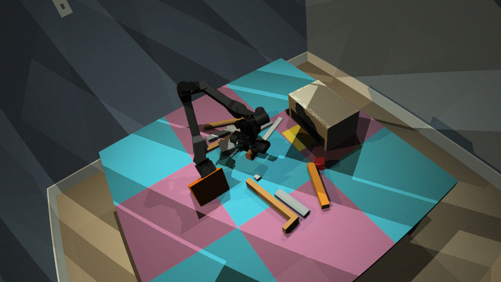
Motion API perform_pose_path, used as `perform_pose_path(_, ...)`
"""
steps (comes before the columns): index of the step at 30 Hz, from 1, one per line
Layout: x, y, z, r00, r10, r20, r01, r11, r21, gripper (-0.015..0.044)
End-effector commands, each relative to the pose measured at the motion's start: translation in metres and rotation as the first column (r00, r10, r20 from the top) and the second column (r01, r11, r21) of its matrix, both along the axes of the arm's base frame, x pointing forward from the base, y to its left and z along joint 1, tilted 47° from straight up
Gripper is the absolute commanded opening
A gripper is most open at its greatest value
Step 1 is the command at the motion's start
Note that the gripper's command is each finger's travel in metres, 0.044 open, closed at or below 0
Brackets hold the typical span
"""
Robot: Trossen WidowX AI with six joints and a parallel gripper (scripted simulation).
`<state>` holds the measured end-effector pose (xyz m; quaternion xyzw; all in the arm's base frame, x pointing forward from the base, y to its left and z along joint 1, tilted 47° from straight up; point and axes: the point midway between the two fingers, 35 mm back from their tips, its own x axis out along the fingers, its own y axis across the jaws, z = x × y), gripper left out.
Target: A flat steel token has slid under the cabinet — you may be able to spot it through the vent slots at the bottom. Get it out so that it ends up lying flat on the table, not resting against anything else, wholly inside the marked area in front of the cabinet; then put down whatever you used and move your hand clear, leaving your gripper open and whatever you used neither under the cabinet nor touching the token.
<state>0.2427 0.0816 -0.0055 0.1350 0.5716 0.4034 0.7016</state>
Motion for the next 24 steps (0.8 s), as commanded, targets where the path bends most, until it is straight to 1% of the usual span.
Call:
perform_pose_path(1,-0.0001,0.0027,0.0037,1.0,0.013,0.021,-0.013,1.0,0.008,0.0)
perform_pose_path(24,-0.0044,0.0069,0.0079,1.0,0.013,0.021,-0.013,1.0,0.008,0.0)
